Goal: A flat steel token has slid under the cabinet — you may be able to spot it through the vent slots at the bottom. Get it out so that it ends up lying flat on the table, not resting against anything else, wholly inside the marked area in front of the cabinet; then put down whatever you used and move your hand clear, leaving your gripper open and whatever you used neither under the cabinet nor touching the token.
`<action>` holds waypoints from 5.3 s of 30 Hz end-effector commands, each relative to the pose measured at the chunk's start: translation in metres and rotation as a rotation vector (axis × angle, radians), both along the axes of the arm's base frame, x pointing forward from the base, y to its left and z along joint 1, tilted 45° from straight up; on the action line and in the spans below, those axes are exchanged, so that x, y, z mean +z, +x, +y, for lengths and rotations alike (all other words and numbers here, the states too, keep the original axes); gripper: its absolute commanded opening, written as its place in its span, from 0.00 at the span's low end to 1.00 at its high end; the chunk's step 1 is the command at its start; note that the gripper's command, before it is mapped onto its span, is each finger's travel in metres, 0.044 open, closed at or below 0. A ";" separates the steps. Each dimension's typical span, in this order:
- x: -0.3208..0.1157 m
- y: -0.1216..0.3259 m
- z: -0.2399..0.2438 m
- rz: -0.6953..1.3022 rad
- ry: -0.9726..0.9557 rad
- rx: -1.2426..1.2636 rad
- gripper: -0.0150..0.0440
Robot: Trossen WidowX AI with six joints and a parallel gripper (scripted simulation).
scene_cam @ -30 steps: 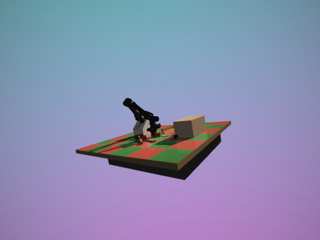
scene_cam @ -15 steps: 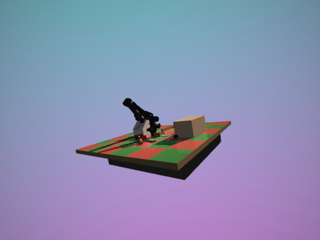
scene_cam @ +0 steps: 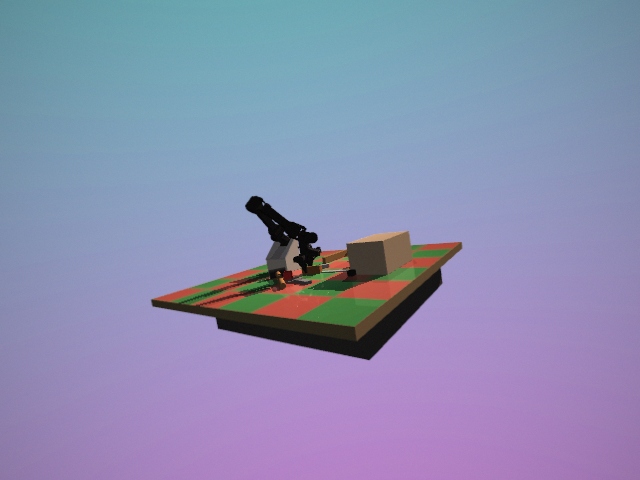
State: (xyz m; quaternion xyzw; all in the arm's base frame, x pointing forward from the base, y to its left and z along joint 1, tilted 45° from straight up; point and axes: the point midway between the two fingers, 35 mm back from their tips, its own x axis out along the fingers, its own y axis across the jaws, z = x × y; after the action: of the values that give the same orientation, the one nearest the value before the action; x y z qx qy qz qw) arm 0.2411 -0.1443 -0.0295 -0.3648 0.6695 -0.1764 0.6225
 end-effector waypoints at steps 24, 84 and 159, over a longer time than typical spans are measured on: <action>0.000 0.000 -0.001 -0.004 -0.001 -0.004 0.25; -0.012 0.064 0.015 0.001 0.003 0.006 0.25; -0.024 0.138 0.032 -0.004 0.004 0.006 0.25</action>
State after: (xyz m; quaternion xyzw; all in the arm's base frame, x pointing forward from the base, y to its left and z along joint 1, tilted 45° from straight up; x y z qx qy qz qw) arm 0.3707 -0.1130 -0.0532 -0.3683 0.6723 -0.1710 0.6190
